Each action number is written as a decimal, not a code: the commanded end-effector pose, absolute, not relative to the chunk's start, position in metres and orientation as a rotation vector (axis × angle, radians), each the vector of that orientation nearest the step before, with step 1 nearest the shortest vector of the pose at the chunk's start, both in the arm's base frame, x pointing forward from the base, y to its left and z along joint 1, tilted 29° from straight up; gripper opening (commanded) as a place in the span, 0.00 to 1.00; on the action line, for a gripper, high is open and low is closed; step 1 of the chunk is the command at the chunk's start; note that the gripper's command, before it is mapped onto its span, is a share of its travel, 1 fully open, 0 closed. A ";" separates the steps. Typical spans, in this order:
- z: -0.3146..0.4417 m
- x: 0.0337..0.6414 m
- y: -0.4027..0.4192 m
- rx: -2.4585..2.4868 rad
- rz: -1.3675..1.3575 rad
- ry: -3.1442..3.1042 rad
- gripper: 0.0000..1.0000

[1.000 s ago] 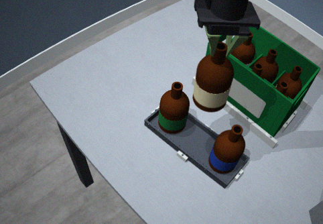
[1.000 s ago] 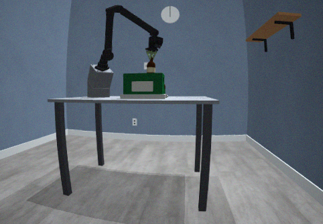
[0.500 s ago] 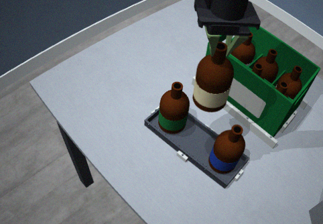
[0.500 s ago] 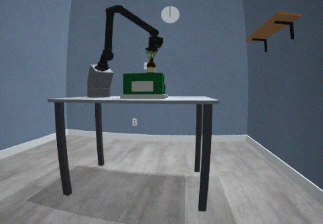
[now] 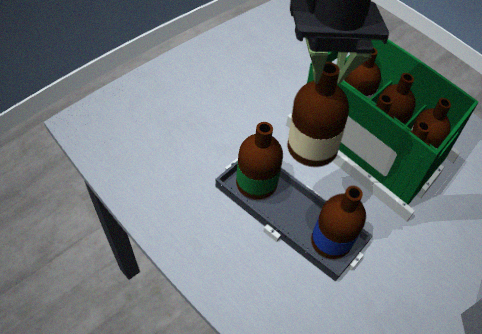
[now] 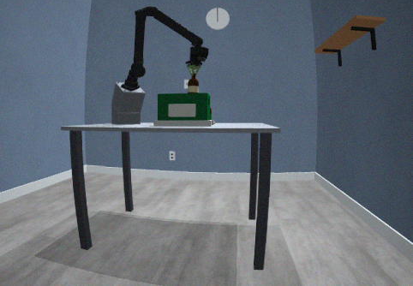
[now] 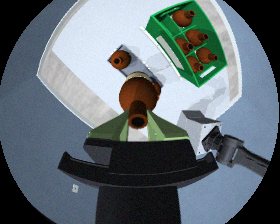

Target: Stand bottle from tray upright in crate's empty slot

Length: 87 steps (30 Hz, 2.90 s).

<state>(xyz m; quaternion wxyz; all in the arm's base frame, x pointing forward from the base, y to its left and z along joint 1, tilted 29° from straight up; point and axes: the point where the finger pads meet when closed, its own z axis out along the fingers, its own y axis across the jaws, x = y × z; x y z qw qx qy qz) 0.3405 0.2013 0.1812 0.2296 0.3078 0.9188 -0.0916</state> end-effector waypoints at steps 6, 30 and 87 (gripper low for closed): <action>0.222 0.353 0.208 0.852 -0.148 2.487 0.00; 0.232 0.361 0.186 0.859 -0.151 2.484 0.00; 0.284 0.398 0.089 0.853 -0.156 2.465 0.00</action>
